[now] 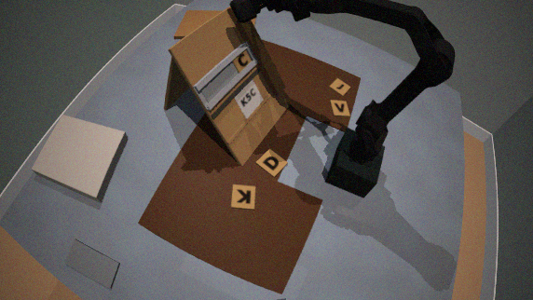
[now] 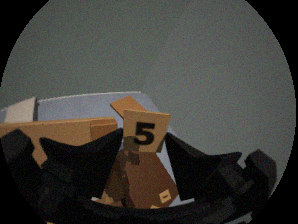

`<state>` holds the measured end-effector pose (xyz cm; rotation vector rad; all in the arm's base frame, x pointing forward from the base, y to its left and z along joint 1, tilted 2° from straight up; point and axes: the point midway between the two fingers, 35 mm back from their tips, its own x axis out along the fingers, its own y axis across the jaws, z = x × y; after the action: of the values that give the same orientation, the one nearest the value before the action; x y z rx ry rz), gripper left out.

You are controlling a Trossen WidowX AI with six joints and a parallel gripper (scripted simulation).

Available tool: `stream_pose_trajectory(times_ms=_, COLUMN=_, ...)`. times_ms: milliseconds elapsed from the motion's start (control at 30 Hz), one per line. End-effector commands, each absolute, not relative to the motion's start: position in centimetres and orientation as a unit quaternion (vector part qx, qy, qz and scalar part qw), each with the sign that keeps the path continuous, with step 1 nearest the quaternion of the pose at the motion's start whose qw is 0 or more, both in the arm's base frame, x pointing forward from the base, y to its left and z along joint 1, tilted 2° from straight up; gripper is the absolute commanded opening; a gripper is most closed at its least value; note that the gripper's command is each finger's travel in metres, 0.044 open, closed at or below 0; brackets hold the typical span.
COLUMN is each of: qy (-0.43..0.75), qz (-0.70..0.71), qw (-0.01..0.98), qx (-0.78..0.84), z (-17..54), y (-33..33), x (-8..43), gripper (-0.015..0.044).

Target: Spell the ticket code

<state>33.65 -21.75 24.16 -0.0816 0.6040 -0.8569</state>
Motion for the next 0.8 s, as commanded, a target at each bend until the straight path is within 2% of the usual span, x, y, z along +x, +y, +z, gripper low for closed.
stream_pose_trajectory(times_ms=0, qy=0.281, qz=-0.388, qw=0.876, qx=-0.047, z=25.2, y=-19.8, x=34.3, gripper=0.0)
stream_pose_trajectory(times_ms=767, qy=0.287, qz=-0.279, qw=0.917, qx=0.003, z=20.8, y=-6.1, x=39.1, gripper=0.0)
